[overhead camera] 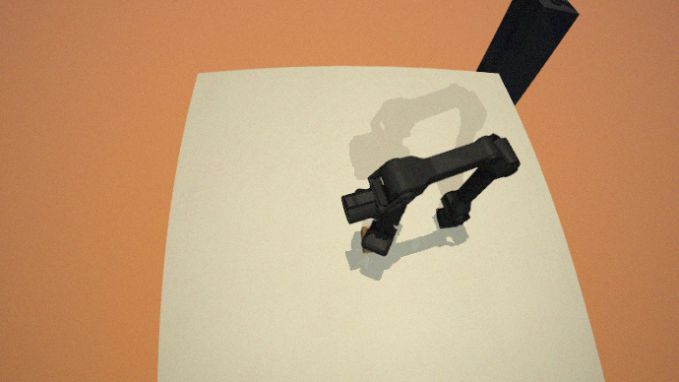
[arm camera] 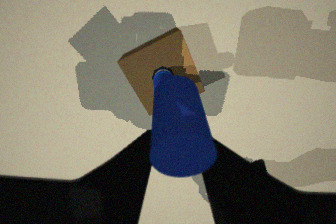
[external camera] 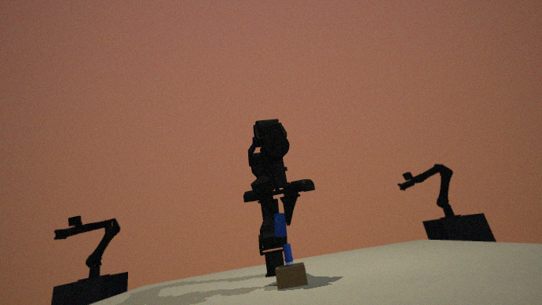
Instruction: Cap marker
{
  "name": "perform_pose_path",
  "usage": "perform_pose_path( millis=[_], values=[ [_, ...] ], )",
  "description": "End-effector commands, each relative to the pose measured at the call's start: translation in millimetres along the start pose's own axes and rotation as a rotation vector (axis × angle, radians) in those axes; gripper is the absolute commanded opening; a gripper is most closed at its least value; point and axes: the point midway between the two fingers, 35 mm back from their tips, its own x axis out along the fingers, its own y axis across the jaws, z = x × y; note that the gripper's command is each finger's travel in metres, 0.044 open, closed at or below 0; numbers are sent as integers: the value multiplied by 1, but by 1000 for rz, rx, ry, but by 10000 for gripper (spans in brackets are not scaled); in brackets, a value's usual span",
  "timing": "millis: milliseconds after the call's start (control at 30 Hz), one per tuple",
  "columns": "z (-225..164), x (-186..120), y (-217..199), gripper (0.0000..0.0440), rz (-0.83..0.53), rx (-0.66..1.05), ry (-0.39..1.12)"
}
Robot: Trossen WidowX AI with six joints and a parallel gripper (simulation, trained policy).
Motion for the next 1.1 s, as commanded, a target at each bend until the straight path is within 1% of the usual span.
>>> perform_pose_path(
  millis=[0,367,767,1067],
  values=[
    [-2,0,2,0,-1,1,1],
    [-6,16,4,0,-28,-9,26],
    [-5,49,3,0,-48,-38,67],
    [-4,68,2,6,-55,-76,68]
  ],
)
